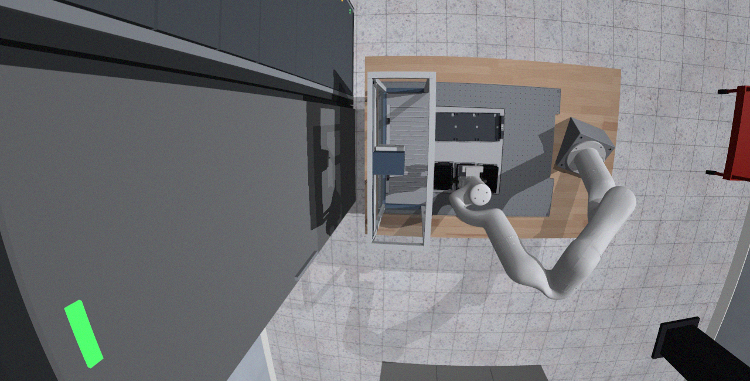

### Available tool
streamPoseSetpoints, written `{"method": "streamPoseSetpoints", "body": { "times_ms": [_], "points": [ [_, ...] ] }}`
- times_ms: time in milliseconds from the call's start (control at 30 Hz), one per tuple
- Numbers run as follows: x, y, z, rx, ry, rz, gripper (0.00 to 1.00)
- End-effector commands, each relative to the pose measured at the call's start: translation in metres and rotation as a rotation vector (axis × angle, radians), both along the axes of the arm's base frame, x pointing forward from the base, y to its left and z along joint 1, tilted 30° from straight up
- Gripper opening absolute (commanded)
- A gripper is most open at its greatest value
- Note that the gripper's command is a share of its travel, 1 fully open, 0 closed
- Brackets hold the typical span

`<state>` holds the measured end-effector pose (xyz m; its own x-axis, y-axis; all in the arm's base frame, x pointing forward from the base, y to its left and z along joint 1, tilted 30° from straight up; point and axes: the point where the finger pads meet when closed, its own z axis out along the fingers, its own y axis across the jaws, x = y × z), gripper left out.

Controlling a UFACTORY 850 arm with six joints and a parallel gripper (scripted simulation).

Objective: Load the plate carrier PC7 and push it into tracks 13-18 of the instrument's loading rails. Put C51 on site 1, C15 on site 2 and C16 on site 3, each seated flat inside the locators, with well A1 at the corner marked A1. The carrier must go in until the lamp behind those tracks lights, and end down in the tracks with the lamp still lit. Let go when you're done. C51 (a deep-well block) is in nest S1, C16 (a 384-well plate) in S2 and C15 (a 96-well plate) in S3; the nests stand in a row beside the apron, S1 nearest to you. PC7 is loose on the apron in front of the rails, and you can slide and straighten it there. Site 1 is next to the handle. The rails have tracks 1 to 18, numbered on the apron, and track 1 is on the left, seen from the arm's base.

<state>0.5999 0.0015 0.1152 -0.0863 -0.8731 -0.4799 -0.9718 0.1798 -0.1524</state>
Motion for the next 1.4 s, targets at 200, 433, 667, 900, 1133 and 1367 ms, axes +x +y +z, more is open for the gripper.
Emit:
{"method": "streamPoseSetpoints", "body": {
  "times_ms": [200, 433, 667, 900, 1133, 1367],
  "points": [
    [-0.001, -0.004, 0.007, 0.0, -0.001, 0.0, 0.0],
    [-0.002, -0.005, 0.01, 0.0, -0.001, 0.0, 0.0],
    [-0.003, -0.007, 0.014, 0.0, -0.001, 0.0, 0.0],
    [-0.003, -0.007, 0.014, 0.0, -0.001, 0.0, 0.0],
    [-0.004, -0.01, 0.019, 0.0, -0.001, 0.0, 0.0],
    [-0.007, -0.015, 0.029, 0.0, -0.001, 0.0, 0.0]
  ]
}}
